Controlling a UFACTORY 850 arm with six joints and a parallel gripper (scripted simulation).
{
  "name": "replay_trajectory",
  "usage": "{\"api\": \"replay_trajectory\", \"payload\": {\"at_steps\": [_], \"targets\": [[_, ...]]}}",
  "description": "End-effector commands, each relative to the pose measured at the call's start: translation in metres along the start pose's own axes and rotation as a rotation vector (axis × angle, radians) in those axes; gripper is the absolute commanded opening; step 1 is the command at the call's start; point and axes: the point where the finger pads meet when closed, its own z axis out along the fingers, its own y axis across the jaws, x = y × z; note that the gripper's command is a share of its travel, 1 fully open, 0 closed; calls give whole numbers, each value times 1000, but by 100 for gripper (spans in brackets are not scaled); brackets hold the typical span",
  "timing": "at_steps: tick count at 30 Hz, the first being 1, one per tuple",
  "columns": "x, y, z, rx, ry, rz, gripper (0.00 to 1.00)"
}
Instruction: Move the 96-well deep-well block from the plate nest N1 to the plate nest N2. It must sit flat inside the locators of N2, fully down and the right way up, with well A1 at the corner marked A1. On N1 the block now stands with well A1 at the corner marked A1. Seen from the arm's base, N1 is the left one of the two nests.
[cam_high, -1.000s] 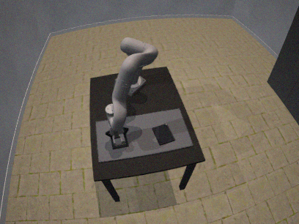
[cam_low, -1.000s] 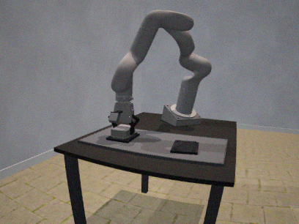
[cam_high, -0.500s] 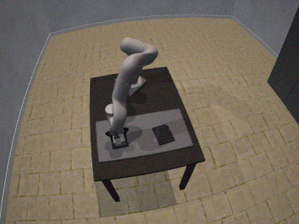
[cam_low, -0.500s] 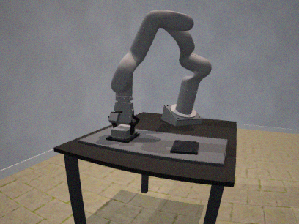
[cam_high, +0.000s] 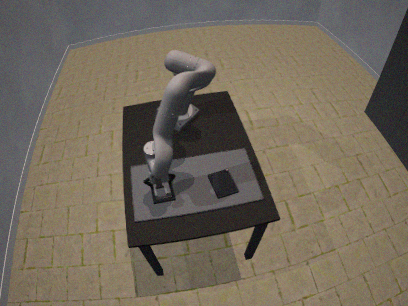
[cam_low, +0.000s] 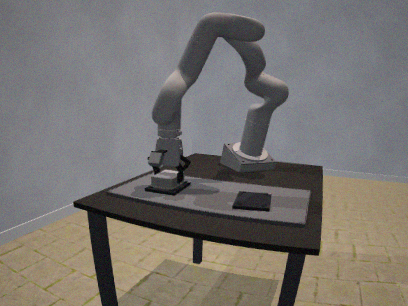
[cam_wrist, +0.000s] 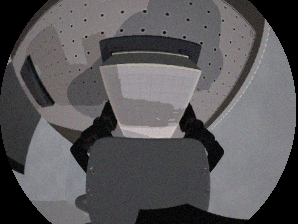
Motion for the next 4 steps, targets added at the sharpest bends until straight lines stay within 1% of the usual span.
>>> {"api": "replay_trajectory", "payload": {"at_steps": [1,4], "targets": [[1,0,-3,-1,1,0,100],[1,0,-3,-1,1,0,100]]}}
